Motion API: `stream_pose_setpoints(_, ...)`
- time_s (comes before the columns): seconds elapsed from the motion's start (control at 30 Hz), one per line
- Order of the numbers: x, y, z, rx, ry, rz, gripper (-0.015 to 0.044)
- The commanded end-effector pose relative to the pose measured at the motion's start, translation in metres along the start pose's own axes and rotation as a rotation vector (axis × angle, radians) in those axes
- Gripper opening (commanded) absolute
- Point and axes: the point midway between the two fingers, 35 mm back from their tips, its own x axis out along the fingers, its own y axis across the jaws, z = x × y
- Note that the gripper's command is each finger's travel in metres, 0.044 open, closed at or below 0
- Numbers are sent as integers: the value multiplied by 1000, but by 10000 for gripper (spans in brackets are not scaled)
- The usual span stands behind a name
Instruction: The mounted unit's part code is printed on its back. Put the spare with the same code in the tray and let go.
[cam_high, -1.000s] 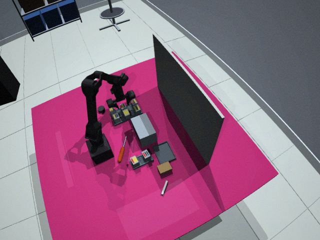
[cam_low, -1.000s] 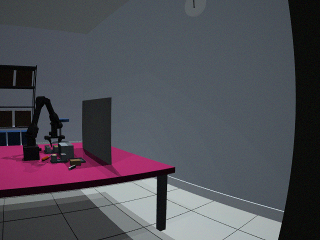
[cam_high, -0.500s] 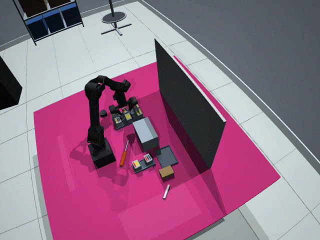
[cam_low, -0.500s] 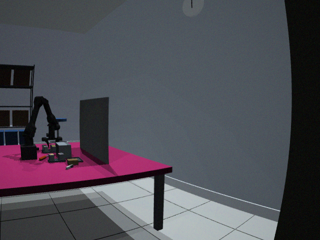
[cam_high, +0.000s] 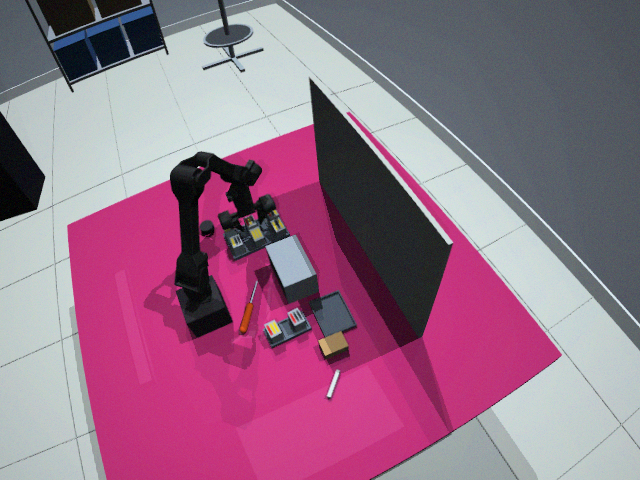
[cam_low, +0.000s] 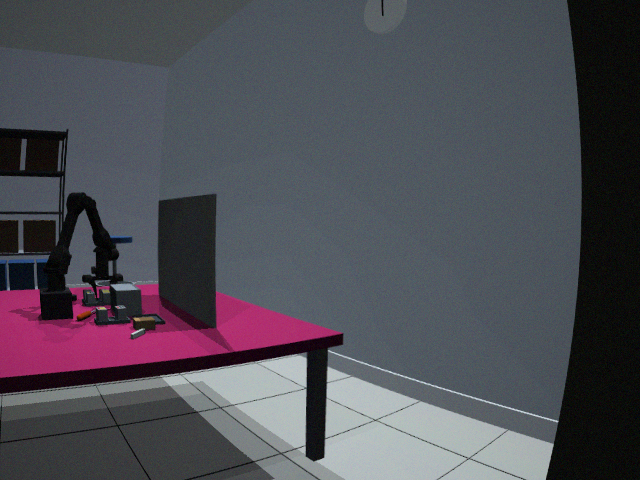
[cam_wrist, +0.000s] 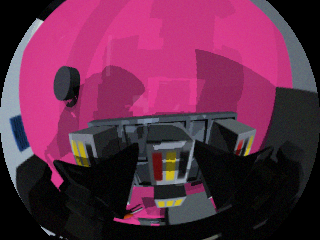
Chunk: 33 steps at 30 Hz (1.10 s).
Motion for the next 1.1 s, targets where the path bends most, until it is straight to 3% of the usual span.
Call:
stream_pose_setpoints(0.0, 2, 0, -1, 1, 3, 1, 300)
stream_pose_setpoints(0.47, 2, 0, -1, 1, 3, 1, 300)
stream_pose_setpoints(0.63, 0, 0, 0, 0, 0, 0, 169)
stream_pose_setpoints(0.9, 0, 0, 0, 0, 0, 0, 115)
stream_pose_setpoints(1.07, 0, 0, 0, 0, 0, 0, 0)
